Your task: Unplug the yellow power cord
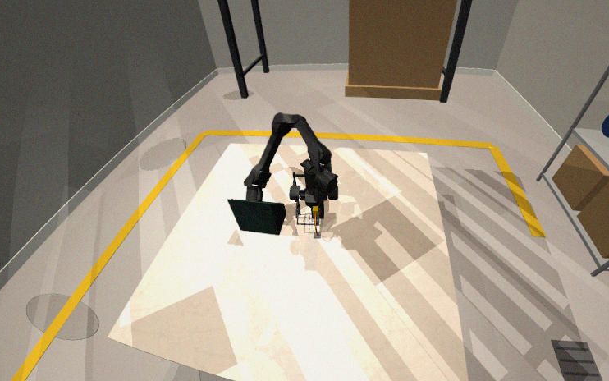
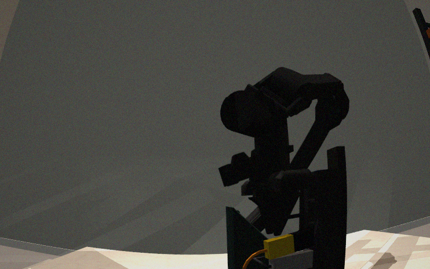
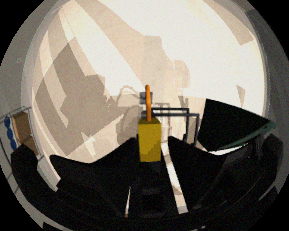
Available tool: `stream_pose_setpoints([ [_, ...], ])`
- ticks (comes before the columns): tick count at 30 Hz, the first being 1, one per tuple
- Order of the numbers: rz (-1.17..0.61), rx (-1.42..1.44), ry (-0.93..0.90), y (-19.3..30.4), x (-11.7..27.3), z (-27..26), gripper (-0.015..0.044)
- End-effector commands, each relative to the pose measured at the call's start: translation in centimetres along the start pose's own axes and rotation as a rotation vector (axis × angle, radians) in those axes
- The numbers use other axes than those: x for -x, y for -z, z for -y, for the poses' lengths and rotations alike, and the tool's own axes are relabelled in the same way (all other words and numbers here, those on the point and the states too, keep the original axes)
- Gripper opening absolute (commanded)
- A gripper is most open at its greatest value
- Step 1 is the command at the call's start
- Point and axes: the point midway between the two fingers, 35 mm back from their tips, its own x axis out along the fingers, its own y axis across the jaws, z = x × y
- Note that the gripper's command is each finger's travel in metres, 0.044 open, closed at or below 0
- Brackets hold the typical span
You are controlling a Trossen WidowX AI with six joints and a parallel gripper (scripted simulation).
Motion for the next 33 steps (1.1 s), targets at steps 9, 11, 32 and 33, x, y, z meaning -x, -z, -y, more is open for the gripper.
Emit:
stream_pose_setpoints([
  [9,-0.006,-0.005,-0.004,0.2,-1.2,0.0,0.016],
  [11,-0.001,-0.001,0.001,0.1,-1.0,0.0,0.0134],
  [32,0.0,-0.002,0.0,-1.0,-0.9,-0.1,0.0],
  [33,0.0,-0.002,0.0,-1.2,-0.9,-0.1,0.0],
])
